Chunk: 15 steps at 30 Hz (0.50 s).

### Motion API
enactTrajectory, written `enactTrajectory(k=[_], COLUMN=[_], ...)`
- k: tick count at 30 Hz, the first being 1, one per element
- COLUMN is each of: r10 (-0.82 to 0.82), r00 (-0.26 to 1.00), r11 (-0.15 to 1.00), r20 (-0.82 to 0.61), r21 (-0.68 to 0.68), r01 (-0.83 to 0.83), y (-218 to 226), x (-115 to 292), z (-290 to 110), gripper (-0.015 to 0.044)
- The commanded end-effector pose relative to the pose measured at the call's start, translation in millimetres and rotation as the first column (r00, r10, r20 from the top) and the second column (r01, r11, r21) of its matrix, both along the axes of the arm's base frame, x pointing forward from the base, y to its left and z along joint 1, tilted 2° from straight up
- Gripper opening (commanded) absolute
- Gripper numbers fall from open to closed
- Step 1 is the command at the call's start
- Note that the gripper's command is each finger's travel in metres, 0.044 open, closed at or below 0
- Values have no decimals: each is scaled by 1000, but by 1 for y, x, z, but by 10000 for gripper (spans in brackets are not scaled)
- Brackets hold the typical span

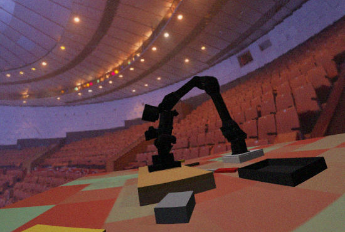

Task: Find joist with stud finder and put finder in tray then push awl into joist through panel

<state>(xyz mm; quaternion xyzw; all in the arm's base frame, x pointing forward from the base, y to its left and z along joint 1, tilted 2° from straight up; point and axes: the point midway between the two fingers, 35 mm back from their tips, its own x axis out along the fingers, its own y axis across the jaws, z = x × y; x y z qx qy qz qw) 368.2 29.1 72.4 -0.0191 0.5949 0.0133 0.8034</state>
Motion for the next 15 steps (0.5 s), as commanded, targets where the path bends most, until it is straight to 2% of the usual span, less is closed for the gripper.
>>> enactTrajectory(k=[1, 15], r10=[-5, -5], r00=[1000, 1000], r11=[1000, 1000], r20=[1, 1], r21=[-6, -9], r01=[5, 5], y=[-12, -41], x=[0, 1], z=[0, 1], gripper=[0, 0])
